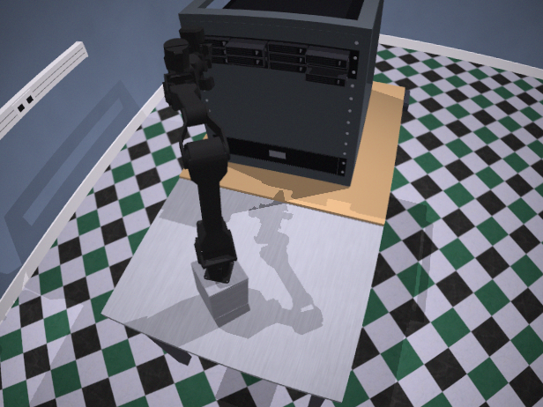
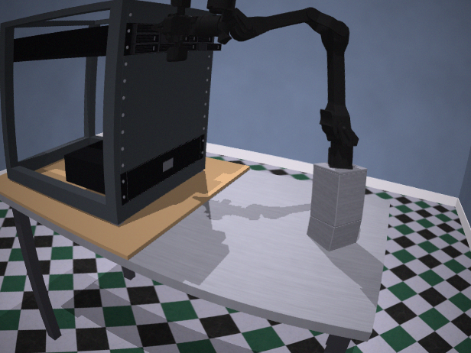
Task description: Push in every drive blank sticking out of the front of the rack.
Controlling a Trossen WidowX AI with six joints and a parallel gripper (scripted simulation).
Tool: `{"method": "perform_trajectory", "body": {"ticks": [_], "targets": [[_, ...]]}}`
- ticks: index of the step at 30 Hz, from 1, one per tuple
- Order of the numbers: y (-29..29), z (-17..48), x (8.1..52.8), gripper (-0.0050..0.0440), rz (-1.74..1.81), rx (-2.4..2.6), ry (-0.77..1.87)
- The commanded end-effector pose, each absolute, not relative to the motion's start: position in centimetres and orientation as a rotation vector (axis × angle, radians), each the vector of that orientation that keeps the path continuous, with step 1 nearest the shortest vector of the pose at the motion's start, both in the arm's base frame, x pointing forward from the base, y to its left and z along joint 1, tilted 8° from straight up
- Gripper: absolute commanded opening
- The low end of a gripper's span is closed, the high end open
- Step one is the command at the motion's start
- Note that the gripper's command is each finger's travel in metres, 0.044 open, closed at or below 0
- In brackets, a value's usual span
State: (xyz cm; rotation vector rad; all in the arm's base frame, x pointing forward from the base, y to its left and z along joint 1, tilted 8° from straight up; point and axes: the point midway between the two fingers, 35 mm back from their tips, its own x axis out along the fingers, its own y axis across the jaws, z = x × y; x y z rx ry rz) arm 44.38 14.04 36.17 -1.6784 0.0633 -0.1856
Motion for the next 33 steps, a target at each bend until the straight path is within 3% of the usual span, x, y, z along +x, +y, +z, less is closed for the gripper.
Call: {"method": "perform_trajectory", "body": {"ticks": [1,33], "targets": [[13.94,37.25,44.45,-0.005,-0.2,-1.662,0.047],[13.86,37.32,44.98,-0.005,-0.2,-1.662,0.047]]}}
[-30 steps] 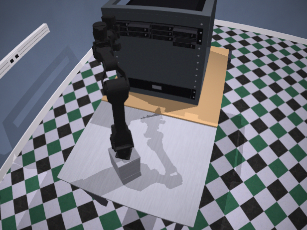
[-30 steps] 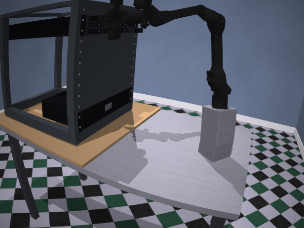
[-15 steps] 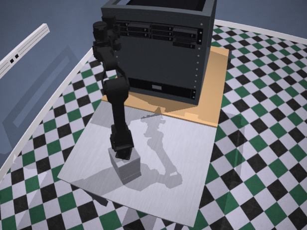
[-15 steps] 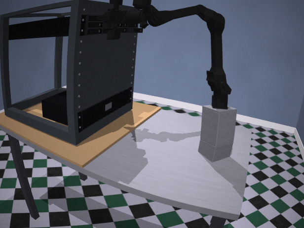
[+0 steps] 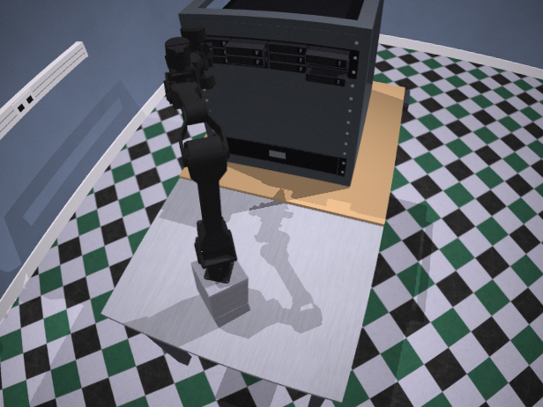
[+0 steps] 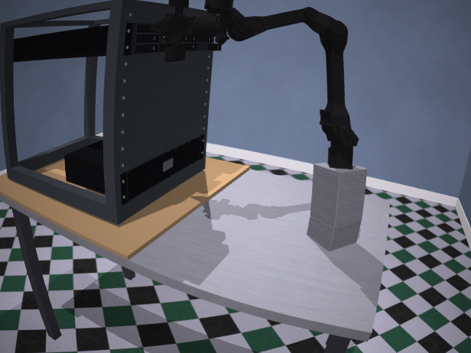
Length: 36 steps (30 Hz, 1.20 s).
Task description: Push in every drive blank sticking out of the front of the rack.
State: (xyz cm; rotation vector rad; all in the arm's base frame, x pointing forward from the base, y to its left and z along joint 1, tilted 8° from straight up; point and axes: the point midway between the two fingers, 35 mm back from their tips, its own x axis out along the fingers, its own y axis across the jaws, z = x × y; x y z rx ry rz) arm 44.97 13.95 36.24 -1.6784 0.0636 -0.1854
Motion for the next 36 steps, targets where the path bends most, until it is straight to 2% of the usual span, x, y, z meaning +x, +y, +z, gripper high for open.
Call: {"method": "perform_trajectory", "body": {"ticks": [1,36], "targets": [[13.85,37.33,45.0,-0.005,-0.2,-1.662,0.047],[13.76,37.4,45.56,-0.005,-0.2,-1.662,0.047]]}}
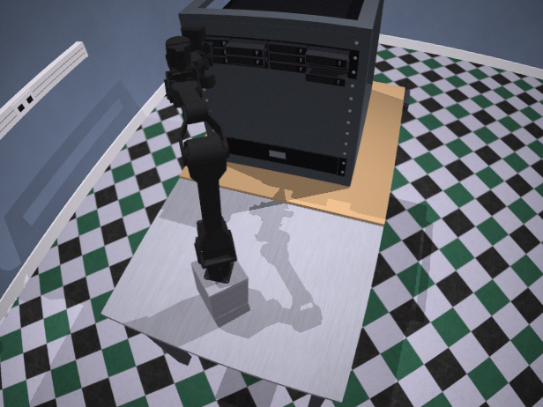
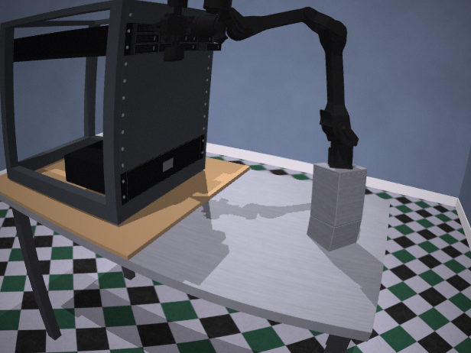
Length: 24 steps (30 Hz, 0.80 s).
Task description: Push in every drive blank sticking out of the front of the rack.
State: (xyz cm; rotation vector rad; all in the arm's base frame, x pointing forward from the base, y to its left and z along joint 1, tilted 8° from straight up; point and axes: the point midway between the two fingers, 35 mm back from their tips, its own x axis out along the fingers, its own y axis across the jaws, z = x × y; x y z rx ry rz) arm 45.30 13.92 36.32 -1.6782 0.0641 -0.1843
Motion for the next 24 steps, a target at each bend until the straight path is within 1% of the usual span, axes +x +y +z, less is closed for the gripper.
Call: {"method": "perform_trajectory", "body": {"ticks": [1,9,18,24], "targets": [[13.8,37.4,45.6,-0.005,-0.2,-1.662,0.047],[13.8,37.3,45.1,-0.005,-0.2,-1.662,0.047],[14.6,36.8,40.2,-0.005,-0.2,-1.662,0.047],[14.6,36.7,39.7,-0.005,-0.2,-1.662,0.047]]}}
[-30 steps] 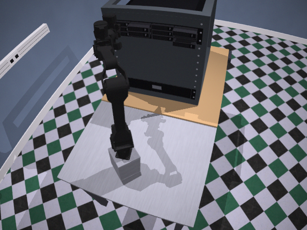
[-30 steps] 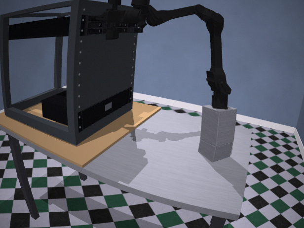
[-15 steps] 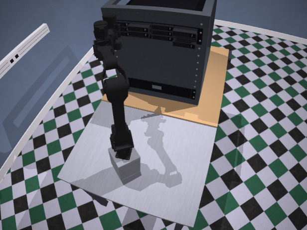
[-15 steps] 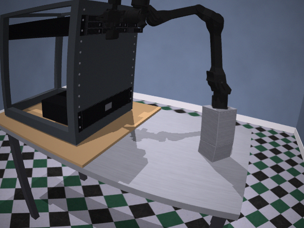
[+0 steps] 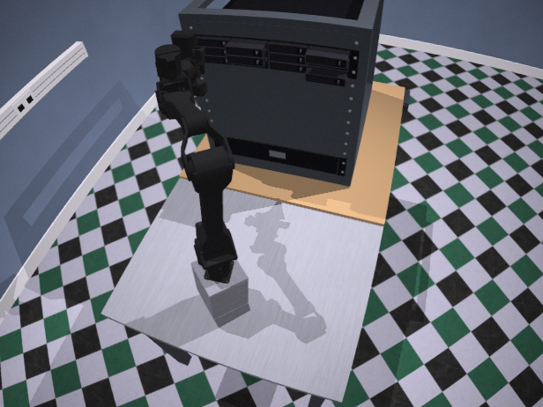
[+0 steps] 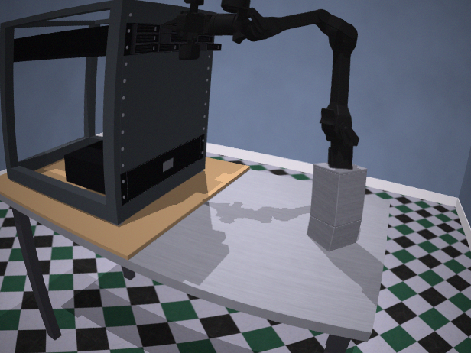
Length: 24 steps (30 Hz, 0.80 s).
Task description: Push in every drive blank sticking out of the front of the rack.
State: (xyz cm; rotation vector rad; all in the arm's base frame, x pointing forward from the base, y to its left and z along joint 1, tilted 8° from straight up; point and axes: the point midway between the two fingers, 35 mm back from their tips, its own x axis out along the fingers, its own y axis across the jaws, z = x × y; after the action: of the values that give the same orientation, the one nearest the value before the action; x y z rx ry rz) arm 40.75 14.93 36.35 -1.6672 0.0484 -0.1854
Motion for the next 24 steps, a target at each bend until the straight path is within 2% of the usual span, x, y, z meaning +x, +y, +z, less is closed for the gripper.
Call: {"method": "perform_trajectory", "body": {"ticks": [1,16,24], "targets": [[14.6,36.7,39.7,-0.005,-0.2,-1.662,0.047],[14.6,36.6,39.6,-0.005,-0.2,-1.662,0.047],[14.2,33.7,39.1,-0.005,-0.2,-1.662,0.047]]}}
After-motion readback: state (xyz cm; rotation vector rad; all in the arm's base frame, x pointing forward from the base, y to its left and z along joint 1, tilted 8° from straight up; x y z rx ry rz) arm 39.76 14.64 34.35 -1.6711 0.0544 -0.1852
